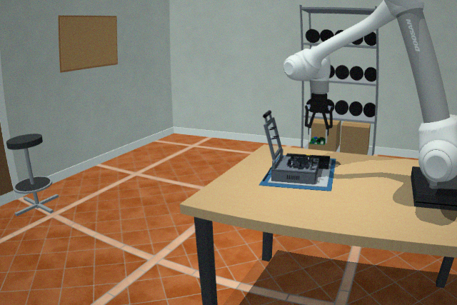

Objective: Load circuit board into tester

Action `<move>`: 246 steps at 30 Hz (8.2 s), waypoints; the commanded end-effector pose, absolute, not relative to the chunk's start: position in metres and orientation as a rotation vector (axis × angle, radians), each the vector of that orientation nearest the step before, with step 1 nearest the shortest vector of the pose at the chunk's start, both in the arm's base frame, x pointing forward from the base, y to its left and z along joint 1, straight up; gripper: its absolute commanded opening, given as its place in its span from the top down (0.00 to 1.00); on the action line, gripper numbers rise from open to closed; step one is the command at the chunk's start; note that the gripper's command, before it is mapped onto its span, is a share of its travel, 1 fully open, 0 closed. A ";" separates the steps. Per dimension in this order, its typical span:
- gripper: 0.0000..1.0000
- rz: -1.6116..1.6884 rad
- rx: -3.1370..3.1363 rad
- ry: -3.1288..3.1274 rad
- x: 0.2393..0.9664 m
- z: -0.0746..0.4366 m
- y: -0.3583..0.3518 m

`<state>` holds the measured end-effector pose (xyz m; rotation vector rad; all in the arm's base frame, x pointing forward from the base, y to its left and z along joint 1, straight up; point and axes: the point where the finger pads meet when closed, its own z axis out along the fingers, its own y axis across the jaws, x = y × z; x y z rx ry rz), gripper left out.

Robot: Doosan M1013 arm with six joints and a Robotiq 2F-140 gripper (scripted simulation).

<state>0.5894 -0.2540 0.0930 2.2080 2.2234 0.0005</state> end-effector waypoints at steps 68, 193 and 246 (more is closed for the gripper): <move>0.54 0.001 2.208 2.224 0.601 0.096 -0.218; 0.54 0.001 2.208 2.224 0.646 0.084 -0.084; 0.54 0.001 2.208 2.224 0.646 0.059 -0.084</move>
